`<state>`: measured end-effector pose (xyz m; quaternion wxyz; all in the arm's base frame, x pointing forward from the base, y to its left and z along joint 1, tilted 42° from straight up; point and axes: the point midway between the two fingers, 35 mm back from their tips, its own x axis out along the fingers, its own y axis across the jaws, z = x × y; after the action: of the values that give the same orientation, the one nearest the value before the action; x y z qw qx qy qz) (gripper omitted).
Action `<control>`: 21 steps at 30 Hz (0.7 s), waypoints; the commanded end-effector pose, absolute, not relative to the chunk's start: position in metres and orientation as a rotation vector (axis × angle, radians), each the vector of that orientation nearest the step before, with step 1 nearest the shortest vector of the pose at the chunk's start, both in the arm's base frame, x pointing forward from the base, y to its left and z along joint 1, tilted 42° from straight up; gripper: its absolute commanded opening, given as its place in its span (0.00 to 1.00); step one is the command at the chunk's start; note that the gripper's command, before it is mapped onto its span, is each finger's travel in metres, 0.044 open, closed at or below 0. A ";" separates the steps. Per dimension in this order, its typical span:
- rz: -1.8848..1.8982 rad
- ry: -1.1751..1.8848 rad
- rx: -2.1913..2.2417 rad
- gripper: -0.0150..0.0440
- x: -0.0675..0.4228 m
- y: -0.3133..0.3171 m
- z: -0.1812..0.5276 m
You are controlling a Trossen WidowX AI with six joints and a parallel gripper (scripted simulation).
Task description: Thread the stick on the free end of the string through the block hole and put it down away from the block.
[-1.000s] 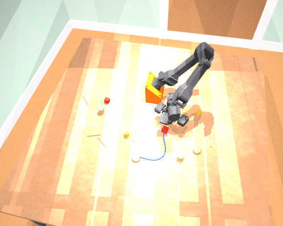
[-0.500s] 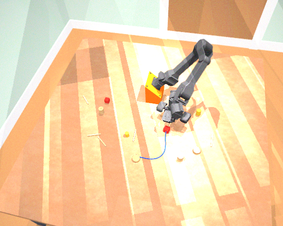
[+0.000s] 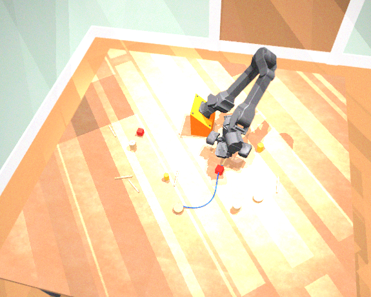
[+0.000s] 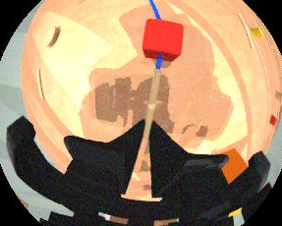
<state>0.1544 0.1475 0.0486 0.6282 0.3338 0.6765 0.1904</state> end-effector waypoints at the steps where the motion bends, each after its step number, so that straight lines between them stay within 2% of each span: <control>1: 0.441 1.552 0.760 0.25 0.149 0.147 0.048; 21: 0.455 1.547 0.769 0.25 0.129 0.149 0.054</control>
<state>0.1311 0.1508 0.0535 0.6272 0.3348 0.6742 0.1997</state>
